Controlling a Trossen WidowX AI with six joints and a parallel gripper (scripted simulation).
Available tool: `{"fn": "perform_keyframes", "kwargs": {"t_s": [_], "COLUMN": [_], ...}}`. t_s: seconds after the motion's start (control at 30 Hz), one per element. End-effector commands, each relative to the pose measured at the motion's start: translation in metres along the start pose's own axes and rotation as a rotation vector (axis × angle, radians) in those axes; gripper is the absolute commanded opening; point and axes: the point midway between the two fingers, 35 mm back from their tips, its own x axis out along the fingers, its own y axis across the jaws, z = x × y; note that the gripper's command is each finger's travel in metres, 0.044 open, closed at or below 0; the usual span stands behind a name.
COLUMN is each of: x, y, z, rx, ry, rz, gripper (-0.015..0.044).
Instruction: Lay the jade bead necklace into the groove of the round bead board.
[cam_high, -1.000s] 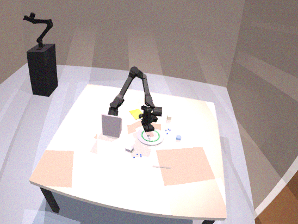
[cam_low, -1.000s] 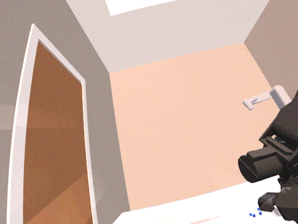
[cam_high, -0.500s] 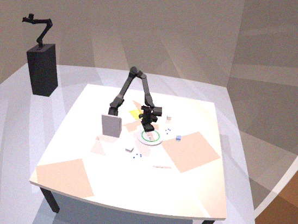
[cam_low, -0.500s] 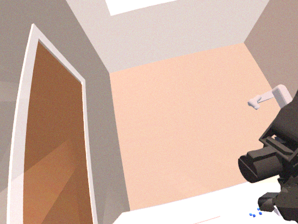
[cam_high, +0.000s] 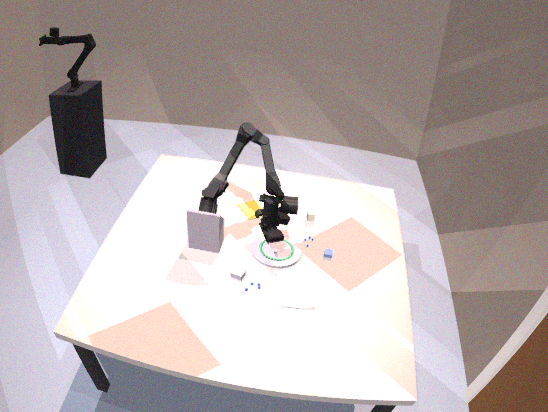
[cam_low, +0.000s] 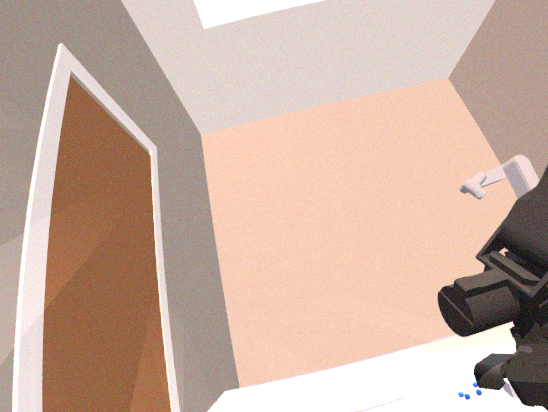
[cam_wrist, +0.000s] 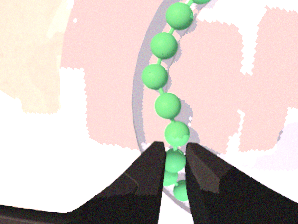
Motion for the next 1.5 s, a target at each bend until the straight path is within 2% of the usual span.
{"fn": "perform_keyframes", "kwargs": {"t_s": [0.0, 0.97, 1.47], "x": [0.0, 0.0011, -0.0045], "y": [0.0, 0.0069, 0.0066], "z": [0.0001, -0.0026, -0.0015], "rx": [0.0, 0.01, 0.006], "ry": [0.0, 0.004, 0.002], "rz": [0.0, 0.004, 0.002], "gripper": [0.0, 0.0, 0.0394]}}
